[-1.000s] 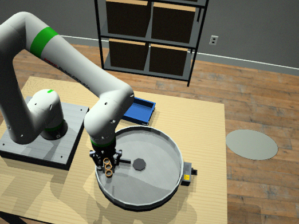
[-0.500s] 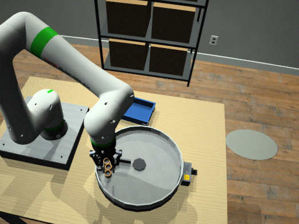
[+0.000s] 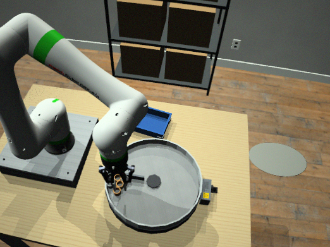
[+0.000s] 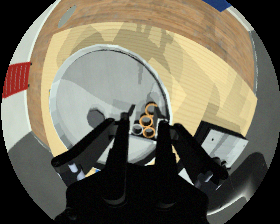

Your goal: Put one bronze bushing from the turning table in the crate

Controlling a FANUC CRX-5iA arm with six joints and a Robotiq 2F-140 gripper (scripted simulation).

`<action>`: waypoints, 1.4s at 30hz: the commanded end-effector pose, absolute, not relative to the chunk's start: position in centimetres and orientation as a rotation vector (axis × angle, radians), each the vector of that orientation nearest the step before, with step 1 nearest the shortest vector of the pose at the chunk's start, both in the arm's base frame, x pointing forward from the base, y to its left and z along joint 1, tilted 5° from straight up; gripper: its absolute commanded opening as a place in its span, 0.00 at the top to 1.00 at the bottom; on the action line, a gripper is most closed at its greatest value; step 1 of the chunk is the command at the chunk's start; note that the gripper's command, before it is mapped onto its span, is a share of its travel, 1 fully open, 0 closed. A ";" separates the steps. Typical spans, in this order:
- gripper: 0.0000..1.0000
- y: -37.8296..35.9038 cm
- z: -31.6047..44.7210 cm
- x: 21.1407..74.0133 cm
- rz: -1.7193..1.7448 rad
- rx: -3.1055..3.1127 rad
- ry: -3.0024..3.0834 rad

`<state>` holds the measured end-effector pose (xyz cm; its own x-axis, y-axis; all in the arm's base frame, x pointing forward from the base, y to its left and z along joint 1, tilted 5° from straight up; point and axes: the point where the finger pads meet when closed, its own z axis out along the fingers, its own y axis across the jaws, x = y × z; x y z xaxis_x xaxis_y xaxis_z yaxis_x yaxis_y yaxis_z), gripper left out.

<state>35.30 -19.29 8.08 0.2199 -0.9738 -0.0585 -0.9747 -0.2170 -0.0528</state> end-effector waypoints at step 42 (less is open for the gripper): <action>0.76 -19.5 8.0 33.9 0.019 -2.392 1.915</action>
<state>33.84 -19.52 8.01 0.2199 -0.9738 -0.0585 -0.9747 -0.2170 -0.0528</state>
